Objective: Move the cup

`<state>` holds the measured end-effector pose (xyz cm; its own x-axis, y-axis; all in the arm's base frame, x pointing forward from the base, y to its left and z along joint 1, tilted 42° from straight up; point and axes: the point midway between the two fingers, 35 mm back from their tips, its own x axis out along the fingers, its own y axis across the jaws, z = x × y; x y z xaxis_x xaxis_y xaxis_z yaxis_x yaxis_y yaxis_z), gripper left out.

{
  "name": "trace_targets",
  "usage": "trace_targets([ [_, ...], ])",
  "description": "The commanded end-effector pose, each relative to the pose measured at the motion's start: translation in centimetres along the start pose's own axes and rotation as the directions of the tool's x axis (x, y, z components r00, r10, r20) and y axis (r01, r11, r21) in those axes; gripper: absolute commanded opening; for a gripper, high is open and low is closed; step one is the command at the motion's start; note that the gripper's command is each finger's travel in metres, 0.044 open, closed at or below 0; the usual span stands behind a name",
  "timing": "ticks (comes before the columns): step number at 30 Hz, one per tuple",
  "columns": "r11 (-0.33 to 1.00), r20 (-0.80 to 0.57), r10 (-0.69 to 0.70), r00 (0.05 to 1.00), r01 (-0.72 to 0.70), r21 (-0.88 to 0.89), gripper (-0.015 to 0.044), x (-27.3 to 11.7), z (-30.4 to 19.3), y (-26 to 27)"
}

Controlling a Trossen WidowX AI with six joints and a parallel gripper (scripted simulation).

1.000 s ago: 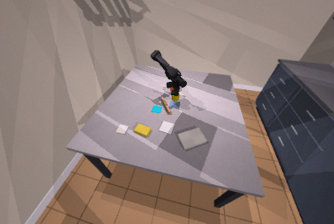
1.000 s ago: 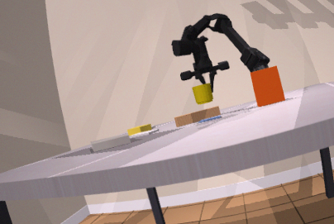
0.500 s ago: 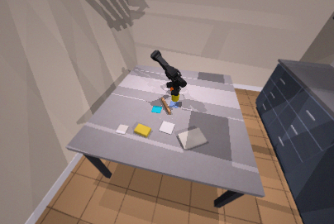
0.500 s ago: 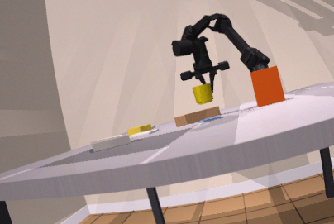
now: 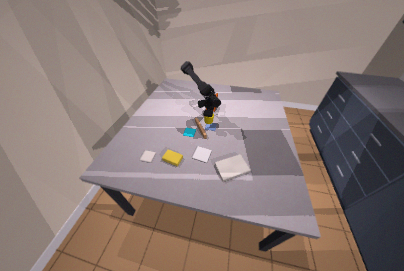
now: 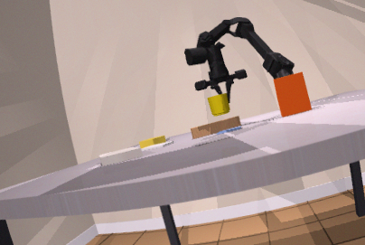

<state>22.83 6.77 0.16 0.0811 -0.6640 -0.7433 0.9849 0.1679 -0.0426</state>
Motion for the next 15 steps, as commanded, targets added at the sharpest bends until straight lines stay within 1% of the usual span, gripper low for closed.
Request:
trace_targets([
  [1, 1.000, -0.002, 0.012, 1.000, -0.012, 0.005, 0.0000, -0.3, 0.9, 0.6],
  [15, 1.000, -0.002, 0.013, 1.000, -0.013, 0.007, 0.0000, -0.2, 3.7, 2.4],
])
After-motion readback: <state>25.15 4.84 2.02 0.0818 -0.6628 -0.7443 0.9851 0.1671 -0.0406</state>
